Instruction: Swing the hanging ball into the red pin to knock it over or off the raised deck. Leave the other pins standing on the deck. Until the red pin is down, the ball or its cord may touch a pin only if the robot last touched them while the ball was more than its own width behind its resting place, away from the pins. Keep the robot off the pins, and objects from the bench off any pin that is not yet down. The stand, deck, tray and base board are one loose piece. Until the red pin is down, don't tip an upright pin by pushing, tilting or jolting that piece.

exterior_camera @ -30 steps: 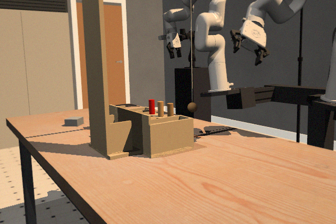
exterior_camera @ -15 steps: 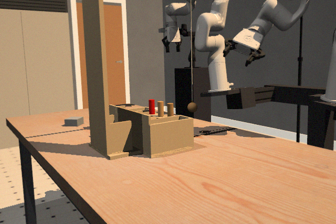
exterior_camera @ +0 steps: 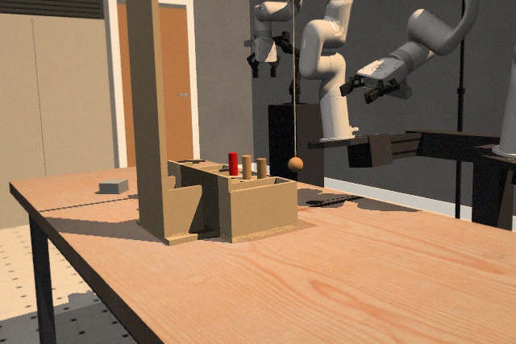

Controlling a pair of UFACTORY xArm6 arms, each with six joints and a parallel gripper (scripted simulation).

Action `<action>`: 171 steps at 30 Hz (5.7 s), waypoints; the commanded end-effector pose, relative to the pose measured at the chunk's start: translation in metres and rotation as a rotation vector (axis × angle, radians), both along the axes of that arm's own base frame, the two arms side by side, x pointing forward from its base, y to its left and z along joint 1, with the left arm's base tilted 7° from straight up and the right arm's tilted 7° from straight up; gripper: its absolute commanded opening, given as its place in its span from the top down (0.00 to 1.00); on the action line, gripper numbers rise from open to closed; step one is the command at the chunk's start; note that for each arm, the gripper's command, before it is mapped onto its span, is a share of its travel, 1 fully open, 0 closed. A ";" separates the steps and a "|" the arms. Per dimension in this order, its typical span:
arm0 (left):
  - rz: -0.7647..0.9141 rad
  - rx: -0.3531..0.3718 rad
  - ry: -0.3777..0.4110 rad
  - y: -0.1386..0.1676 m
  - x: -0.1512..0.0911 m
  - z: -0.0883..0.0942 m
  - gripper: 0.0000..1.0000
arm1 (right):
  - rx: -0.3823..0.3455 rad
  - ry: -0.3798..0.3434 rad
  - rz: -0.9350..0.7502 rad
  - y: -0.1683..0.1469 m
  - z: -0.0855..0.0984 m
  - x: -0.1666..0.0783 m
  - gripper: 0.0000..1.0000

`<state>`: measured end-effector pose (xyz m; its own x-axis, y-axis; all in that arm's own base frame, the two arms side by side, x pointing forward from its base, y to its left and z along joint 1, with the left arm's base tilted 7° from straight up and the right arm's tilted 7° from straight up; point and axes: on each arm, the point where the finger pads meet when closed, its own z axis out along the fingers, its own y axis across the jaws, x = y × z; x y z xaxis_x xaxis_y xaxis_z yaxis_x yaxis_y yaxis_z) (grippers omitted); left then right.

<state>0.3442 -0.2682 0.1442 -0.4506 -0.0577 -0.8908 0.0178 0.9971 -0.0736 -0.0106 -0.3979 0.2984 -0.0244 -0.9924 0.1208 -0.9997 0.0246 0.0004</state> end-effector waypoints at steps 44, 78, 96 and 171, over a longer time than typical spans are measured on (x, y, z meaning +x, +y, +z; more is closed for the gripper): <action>-0.408 0.192 -0.040 -0.068 -0.012 -0.051 0.00 | -0.006 0.000 -0.002 -0.001 0.002 0.000 0.00; -0.408 0.192 -0.041 -0.095 0.058 -0.088 0.00 | -0.006 0.000 -0.002 -0.001 0.002 0.000 0.00; -0.408 0.193 -0.041 -0.097 0.065 -0.092 0.00 | -0.006 0.000 -0.002 -0.001 0.002 0.000 0.00; -0.408 0.193 -0.041 -0.114 0.108 -0.115 1.00 | -0.006 0.000 -0.002 -0.001 0.002 0.000 0.00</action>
<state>0.4514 -0.3808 0.0268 -0.3693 0.2887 -0.8833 0.4112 0.9032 0.1233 -0.0105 -0.3979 0.2987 -0.0261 -0.9923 0.1215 -0.9997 0.0263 0.0000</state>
